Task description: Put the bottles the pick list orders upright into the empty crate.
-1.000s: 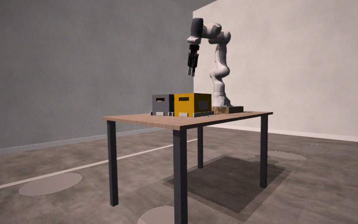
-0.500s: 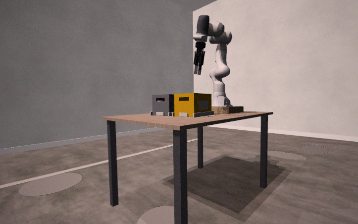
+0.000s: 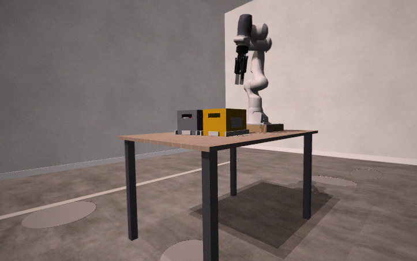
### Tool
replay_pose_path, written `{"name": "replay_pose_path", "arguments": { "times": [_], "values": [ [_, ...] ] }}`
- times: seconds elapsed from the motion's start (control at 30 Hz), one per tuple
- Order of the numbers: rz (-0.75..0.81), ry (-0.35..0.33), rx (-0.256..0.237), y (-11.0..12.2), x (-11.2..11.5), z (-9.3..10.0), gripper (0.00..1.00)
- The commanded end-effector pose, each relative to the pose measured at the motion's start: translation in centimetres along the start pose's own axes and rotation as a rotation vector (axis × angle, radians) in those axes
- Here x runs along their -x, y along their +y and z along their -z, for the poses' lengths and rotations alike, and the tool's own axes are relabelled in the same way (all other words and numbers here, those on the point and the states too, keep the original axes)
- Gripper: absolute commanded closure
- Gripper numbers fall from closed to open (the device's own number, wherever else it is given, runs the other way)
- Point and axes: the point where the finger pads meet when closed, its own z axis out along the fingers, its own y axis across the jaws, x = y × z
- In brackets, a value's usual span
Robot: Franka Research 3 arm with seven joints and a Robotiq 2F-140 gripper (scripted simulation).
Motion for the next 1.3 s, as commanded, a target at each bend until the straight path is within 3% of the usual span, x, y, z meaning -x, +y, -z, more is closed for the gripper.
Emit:
{"name": "replay_pose_path", "arguments": {
  "times": [0.0,0.07,0.43,0.5,0.87,0.93,1.27],
  "values": [
    [-0.051,-0.002,-0.003,-1.3,1.0,0.4,0.62],
    [-0.081,-0.012,-0.056,-1.9,1.7,0.7,0.62],
    [-0.081,-0.012,-0.056,-4.7,4.5,1.7,0.62],
    [-0.111,-0.030,-0.107,-5.3,5.3,2.0,0.62],
    [-0.111,-0.030,-0.107,-7.8,8.4,3.1,0.62],
    [-0.140,-0.056,-0.153,-8.4,9.2,3.4,0.62],
    [-0.140,-0.056,-0.153,-10.5,12.4,4.5,0.62]
  ]
}}
